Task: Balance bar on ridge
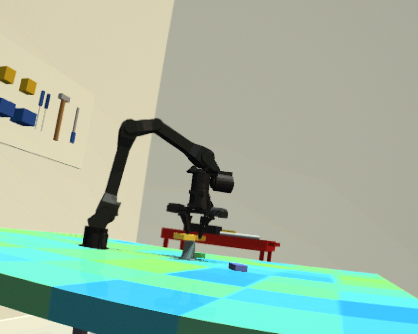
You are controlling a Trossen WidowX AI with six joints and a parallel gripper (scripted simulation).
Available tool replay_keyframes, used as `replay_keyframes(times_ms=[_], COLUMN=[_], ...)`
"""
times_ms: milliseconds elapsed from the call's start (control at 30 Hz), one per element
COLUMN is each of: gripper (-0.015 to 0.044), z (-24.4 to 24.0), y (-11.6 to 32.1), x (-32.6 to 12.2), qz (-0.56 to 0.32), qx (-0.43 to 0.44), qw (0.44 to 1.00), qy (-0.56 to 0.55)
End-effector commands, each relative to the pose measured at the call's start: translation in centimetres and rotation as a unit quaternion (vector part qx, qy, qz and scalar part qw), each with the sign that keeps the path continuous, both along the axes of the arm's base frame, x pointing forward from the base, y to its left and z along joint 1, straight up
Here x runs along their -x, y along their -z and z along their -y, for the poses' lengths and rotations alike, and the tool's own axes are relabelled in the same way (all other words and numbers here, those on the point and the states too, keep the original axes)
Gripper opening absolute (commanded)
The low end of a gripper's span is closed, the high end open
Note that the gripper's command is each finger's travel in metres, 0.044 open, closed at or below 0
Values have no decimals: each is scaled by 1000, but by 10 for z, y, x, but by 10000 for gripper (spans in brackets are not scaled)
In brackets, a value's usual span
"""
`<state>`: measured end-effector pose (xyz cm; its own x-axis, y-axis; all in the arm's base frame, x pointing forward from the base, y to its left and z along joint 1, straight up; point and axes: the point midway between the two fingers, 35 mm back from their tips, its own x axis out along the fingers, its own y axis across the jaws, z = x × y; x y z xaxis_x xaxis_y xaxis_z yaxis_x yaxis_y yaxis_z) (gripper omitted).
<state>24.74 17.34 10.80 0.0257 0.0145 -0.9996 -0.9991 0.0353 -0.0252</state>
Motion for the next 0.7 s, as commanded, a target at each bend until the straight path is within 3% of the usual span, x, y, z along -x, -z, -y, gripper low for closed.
replay_keyframes(times_ms=[0, 567, 667], gripper=[172, 185, 264], z=[0, 0, 0], y=[0, 0, 0], x=[0, 0, 0], qz=[0, 0, 0], qx=[0, 0, 0], qw=[1000, 1000, 1000], qy=[0, 0, 0])
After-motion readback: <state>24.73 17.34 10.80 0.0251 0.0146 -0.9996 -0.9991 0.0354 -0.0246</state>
